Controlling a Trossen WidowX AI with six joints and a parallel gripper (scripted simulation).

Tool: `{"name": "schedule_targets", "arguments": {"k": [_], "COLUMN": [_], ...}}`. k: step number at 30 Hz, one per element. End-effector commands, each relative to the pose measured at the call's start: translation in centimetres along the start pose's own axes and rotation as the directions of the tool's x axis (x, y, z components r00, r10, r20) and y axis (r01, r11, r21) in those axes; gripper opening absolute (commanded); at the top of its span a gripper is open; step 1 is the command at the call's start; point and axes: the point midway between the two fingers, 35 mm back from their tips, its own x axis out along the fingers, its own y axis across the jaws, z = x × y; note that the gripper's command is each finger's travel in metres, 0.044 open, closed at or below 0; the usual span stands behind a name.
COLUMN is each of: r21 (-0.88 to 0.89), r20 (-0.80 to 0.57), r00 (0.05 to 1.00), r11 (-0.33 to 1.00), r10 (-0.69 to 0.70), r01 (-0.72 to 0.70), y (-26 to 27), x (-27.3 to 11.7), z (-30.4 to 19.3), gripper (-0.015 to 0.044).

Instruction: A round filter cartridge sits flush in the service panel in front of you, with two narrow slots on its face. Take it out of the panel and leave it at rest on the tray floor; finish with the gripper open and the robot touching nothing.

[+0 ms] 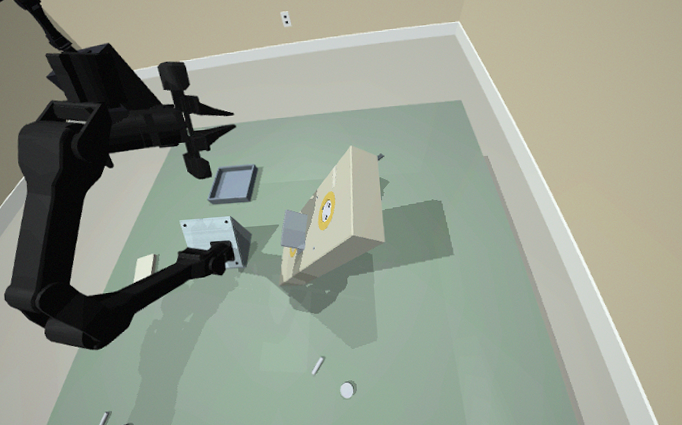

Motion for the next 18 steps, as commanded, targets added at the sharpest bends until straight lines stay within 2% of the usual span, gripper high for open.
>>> {"name": "schedule_targets", "arguments": {"k": [1,9,18], "r21": [-0.074,-0.173,-0.177], "r20": [-0.168,-0.463,-0.481], "r00": [0.98,0.81,0.79], "r11": [0.99,0.859,0.841], "r10": [0.107,0.36,0.379], "r01": [-0.121,-0.481,-0.511], "y": [3.3,11.6,12.3], "x": [1.8,3.3,3.2], "z": [-4.9,-13.5,-14.0], "gripper": [0.009,0.009,0.009]}}
